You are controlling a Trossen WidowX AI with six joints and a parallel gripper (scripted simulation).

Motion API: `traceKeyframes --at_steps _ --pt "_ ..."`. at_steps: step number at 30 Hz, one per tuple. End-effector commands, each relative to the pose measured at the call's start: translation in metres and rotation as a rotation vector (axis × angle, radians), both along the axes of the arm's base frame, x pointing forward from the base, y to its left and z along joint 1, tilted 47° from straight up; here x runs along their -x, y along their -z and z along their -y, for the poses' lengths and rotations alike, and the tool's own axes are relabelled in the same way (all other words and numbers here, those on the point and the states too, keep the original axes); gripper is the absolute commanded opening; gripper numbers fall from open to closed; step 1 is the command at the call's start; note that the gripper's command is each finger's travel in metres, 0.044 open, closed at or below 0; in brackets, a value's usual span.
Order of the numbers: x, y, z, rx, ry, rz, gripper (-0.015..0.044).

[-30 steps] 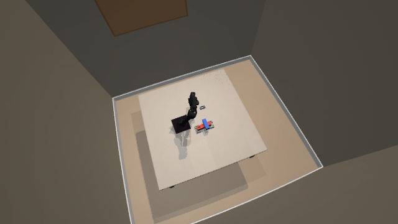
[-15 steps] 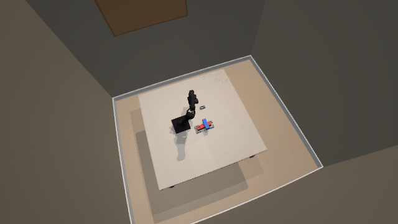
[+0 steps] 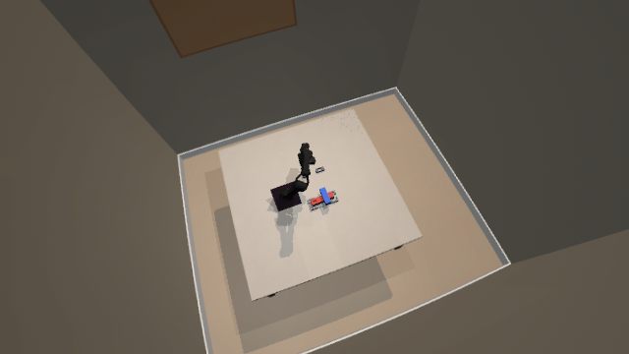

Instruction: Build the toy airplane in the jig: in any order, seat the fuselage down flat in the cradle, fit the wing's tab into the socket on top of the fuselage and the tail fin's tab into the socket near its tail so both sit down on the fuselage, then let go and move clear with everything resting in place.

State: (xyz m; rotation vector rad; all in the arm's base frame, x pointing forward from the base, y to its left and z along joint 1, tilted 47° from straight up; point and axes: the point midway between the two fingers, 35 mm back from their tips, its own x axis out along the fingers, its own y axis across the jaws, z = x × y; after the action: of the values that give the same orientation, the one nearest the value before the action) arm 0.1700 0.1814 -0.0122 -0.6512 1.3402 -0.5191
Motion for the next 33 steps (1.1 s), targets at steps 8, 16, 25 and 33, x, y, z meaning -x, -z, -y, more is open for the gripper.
traceKeyframes --at_steps 8,16,25,33 --pt "-0.017 -0.023 0.024 -0.004 -0.026 -0.026 0.0000" --pt "-0.028 -0.040 0.042 -0.010 -0.042 -0.040 0.0000" --pt "-0.038 -0.057 0.065 -0.011 -0.059 -0.052 0.0000" --pt "-0.043 -0.071 0.086 -0.010 -0.072 -0.064 0.0000"
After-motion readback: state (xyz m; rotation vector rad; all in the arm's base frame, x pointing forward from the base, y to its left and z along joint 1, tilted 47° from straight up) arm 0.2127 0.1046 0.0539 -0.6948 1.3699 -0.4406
